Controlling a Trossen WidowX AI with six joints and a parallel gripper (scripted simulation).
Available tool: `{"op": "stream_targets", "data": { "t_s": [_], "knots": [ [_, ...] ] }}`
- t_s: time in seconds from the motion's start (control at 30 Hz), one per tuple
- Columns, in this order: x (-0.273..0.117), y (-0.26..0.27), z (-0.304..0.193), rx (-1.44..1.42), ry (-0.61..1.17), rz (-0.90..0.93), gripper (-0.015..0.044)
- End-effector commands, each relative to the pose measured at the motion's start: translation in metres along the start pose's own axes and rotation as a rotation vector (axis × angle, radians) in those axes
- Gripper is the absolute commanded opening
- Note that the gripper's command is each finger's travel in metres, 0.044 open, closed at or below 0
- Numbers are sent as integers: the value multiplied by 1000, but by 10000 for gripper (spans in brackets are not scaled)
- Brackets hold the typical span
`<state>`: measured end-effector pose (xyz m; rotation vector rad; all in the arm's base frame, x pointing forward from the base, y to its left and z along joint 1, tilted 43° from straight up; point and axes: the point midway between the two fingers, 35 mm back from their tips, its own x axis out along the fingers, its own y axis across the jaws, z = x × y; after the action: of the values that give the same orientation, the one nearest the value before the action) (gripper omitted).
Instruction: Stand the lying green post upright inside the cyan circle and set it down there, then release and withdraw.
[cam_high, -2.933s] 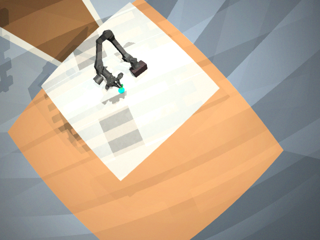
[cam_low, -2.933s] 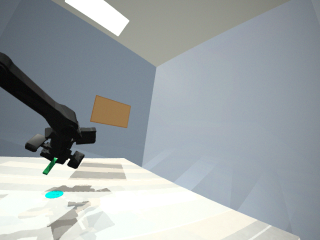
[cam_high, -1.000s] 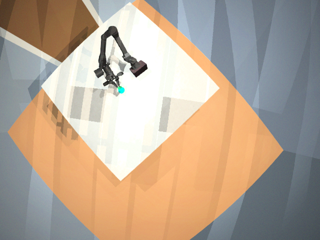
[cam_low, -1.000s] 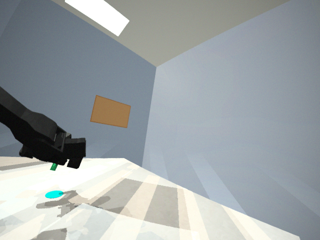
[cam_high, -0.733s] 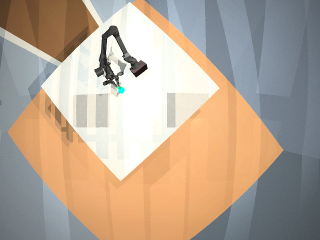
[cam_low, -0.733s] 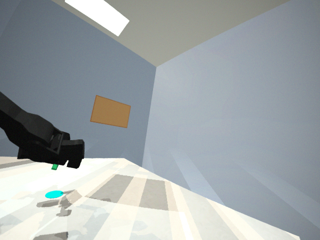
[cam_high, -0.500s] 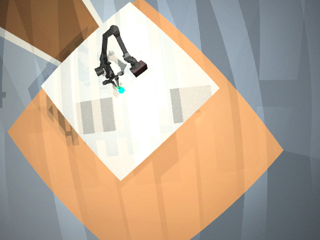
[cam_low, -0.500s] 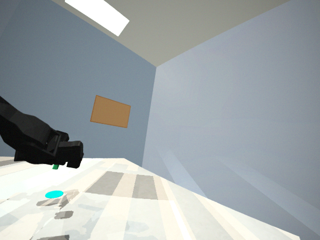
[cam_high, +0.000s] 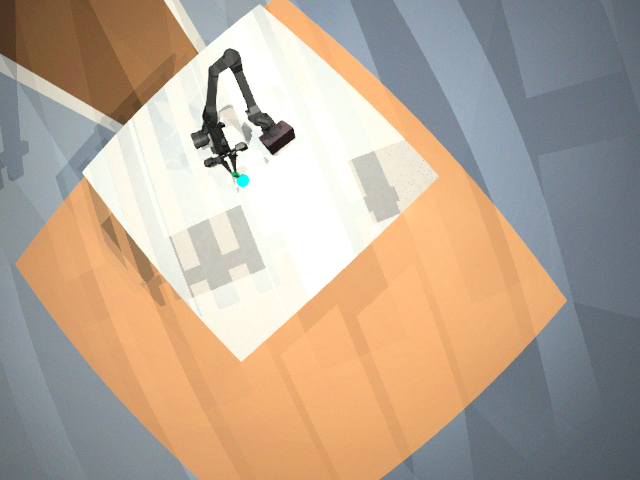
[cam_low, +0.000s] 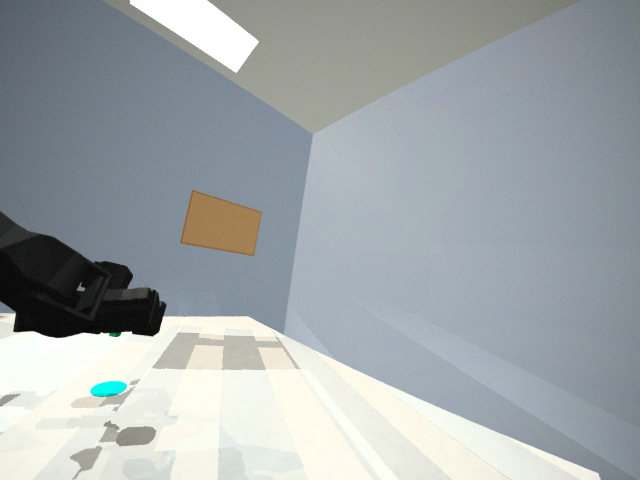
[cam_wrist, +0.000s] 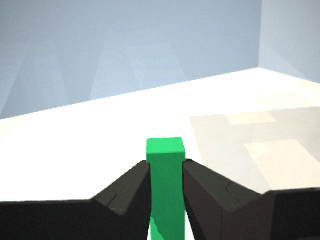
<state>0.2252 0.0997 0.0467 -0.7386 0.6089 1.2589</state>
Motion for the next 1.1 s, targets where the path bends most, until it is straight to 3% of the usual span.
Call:
{"op": "stream_targets", "data": {
  "t_s": [0.0, 0.83, 1.07],
  "knots": [
    [-3, 0, 1, -23, -29, -23, 23],
    [-6, -1, 2, -52, -63, -51, 23],
    [-2, -5, -20, -52, -54, -49, 23]
  ]
}}
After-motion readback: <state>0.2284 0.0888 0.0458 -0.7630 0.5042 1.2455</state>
